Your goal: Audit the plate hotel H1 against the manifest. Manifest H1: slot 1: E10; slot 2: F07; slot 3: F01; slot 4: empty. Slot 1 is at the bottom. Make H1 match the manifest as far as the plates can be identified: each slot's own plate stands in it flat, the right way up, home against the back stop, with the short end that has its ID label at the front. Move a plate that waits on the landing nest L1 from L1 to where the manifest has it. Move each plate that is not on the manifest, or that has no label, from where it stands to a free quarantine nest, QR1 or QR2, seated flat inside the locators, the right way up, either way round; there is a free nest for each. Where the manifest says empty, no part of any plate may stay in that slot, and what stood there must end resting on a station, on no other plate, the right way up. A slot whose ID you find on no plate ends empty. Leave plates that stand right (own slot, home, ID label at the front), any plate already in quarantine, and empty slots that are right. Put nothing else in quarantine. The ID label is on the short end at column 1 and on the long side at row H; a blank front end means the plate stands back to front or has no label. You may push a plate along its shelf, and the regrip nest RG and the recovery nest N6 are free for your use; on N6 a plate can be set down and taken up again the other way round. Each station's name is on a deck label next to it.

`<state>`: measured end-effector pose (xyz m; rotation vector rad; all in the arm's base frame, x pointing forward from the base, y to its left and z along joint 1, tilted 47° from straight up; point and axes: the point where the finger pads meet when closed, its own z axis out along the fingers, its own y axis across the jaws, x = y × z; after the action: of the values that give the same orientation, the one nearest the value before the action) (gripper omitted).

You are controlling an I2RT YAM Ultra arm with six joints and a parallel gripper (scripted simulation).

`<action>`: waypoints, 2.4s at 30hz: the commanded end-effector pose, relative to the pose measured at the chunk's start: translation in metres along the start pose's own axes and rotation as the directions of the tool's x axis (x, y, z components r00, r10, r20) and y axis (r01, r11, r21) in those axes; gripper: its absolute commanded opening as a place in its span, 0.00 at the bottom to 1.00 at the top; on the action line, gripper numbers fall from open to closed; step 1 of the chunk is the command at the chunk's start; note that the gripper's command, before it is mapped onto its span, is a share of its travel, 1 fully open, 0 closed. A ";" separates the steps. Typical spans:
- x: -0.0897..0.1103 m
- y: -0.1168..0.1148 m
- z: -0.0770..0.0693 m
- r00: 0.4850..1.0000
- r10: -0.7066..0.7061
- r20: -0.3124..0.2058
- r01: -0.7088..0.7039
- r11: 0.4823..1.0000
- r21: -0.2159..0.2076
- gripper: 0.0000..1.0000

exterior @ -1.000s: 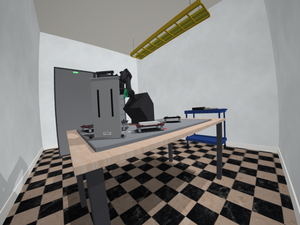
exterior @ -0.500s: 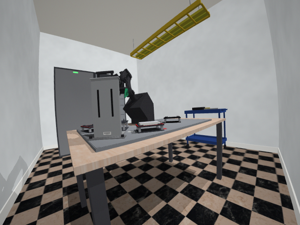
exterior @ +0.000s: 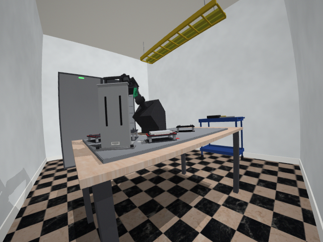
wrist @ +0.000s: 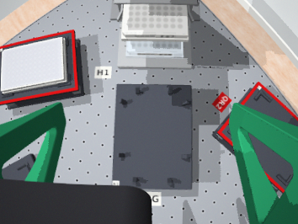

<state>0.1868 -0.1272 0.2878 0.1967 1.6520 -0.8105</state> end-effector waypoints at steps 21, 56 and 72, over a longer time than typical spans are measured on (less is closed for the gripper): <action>-0.018 -0.008 -0.018 1.000 0.016 0.014 -0.017 0.999 0.041 1.00; -0.019 -0.008 -0.019 1.000 0.015 0.014 -0.016 0.999 0.041 1.00; 0.021 0.002 0.011 0.999 -0.016 -0.049 0.017 1.000 0.025 1.00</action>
<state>0.1786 -0.1389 0.2688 0.2771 1.7052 -0.8921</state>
